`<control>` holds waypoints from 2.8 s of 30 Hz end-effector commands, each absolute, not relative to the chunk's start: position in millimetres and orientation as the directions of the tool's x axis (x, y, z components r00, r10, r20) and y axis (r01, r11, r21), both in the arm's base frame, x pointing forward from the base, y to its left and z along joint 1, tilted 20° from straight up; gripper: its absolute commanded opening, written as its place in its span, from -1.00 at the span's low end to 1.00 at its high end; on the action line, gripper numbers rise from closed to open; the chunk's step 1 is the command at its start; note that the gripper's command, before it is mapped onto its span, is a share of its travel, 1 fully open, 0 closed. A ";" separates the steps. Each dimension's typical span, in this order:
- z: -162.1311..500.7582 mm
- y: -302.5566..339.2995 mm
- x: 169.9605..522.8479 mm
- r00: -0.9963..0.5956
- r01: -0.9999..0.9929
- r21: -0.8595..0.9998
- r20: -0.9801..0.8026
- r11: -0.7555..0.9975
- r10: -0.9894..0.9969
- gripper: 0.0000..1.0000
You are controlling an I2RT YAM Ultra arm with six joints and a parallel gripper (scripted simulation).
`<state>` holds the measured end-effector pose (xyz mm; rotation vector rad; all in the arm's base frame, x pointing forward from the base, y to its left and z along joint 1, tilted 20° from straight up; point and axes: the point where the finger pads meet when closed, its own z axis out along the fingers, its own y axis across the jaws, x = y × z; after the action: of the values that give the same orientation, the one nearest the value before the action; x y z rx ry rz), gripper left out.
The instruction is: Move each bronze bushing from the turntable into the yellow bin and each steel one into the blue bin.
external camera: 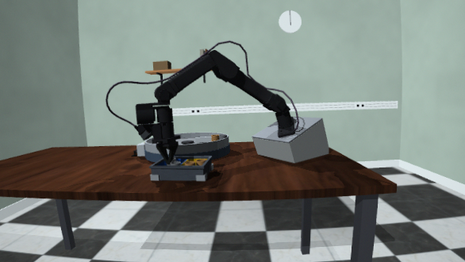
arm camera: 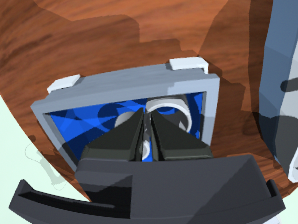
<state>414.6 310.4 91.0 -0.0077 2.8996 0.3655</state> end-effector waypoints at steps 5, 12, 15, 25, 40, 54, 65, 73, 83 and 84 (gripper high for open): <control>120.5 316.4 422.4 -0.959 -0.046 0.278 -0.281 0.959 0.036 -1.00; 120.5 316.4 422.4 -0.959 -0.046 0.278 -0.281 0.959 0.036 -1.00; 120.5 316.4 422.4 -0.959 -0.046 0.278 -0.281 0.959 0.036 -1.00; 112.7 315.1 418.7 -0.966 -0.039 0.261 -0.255 0.965 0.030 -1.00; 119.8 316.0 420.3 -0.964 -0.041 0.270 -0.263 0.962 0.033 -1.00; 119.8 316.0 420.3 -0.964 -0.041 0.270 -0.263 0.962 0.033 -1.00; 119.8 316.0 420.3 -0.964 -0.041 0.270 -0.263 0.962 0.033 -1.00; 119.8 316.1 420.2 -0.964 -0.041 0.270 -0.263 0.962 0.033 -0.70; 119.8 316.1 420.2 -0.964 -0.041 0.270 -0.263 0.962 0.033 -0.70; 119.8 316.1 420.2 -0.964 -0.041 0.270 -0.263 0.962 0.033 -0.70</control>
<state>417.0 312.5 91.0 -0.0076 2.8982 0.3643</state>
